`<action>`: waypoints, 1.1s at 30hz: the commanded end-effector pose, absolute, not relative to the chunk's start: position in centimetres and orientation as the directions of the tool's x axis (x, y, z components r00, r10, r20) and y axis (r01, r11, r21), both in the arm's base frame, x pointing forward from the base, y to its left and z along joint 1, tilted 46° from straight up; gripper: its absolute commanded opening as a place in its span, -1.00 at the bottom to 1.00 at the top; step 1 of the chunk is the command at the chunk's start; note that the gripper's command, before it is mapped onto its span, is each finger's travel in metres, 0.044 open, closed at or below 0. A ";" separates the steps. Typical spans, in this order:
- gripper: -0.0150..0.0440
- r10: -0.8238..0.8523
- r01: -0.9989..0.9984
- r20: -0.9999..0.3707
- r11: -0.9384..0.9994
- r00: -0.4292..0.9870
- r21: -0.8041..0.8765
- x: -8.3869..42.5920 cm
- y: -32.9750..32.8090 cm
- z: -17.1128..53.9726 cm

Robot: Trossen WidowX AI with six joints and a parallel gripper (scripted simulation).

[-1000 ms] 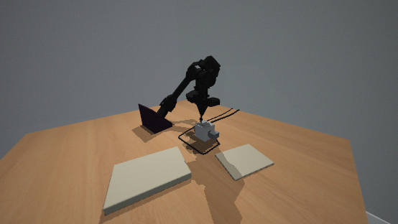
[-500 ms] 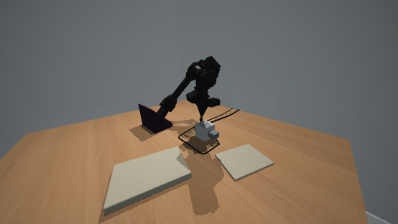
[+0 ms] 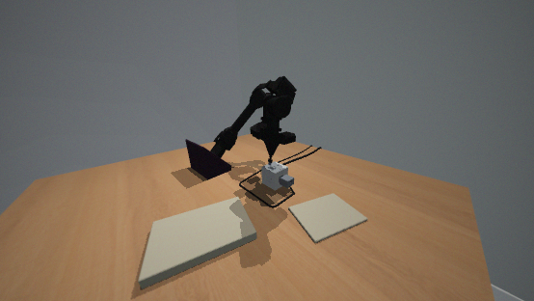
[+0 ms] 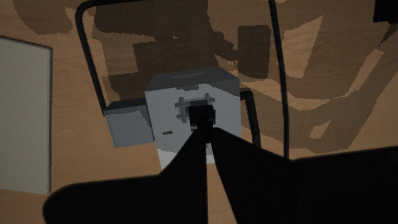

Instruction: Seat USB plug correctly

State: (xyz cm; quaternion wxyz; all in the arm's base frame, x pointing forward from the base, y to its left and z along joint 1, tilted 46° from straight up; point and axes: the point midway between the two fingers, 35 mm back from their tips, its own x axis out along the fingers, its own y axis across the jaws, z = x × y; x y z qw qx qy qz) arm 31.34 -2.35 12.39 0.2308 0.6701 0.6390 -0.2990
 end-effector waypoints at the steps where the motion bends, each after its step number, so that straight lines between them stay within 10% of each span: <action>1: -0.49 0.720 0.995 -0.694 -0.075 0.009 -0.066 31.4 -2.3 12.4; 33: -0.49 0.720 0.997 -0.694 -0.061 0.009 -0.051 31.4 -1.7 12.4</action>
